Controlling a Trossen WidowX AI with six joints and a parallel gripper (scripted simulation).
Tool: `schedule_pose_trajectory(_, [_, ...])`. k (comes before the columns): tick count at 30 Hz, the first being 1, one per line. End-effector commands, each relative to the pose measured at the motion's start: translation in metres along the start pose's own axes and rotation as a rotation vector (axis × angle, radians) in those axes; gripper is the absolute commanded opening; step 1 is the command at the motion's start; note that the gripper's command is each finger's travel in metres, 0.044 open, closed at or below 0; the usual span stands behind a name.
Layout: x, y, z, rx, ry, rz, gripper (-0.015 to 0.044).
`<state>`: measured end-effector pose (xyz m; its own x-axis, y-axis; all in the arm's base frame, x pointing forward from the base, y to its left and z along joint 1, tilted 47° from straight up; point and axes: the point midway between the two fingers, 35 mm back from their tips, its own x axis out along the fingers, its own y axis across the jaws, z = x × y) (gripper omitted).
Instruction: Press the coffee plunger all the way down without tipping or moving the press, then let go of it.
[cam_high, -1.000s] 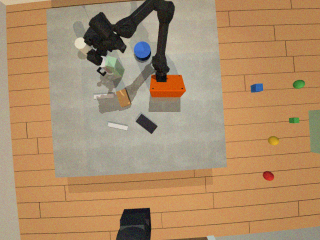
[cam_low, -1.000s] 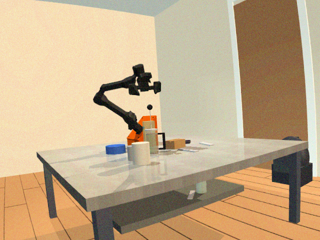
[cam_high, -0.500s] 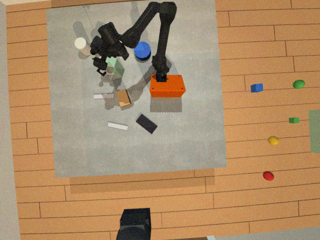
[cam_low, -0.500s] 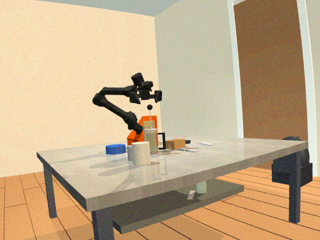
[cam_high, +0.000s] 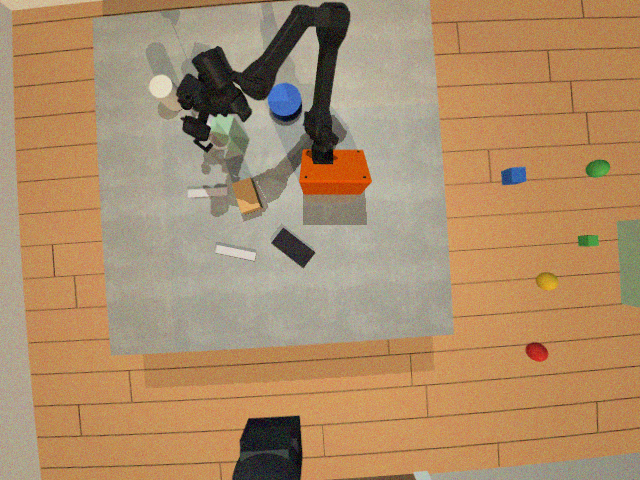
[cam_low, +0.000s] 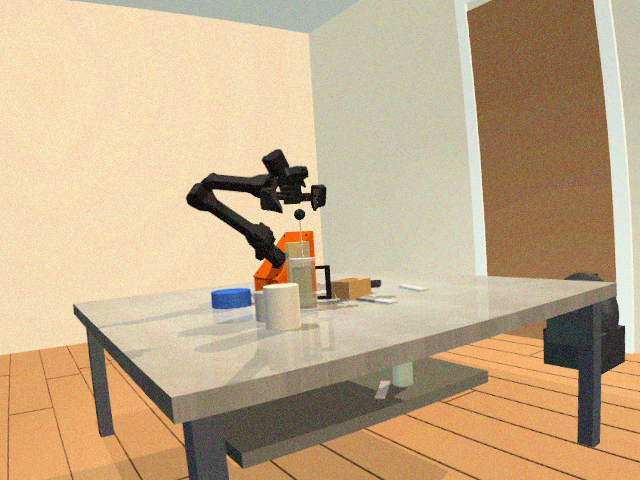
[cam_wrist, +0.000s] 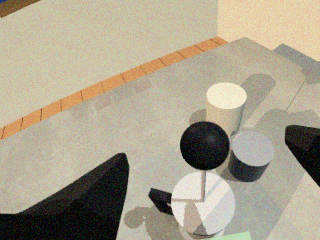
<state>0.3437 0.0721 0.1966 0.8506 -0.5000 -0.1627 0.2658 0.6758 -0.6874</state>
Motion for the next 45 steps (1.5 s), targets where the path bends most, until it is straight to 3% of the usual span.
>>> schedule_pose_trajectory(1, [0.008,0.000,0.000,-0.006,-0.001,0.001,0.0440])
schedule_pose_trajectory(9, [0.017,-0.001,-0.001,-0.006,-0.004,-0.001,0.0440])
schedule_pose_trajectory(21, [0.017,-0.001,-0.001,-0.006,-0.004,-0.001,0.0125])
schedule_pose_trajectory(45, [0.029,0.002,-0.015,-0.005,-0.001,0.001,0.0122])
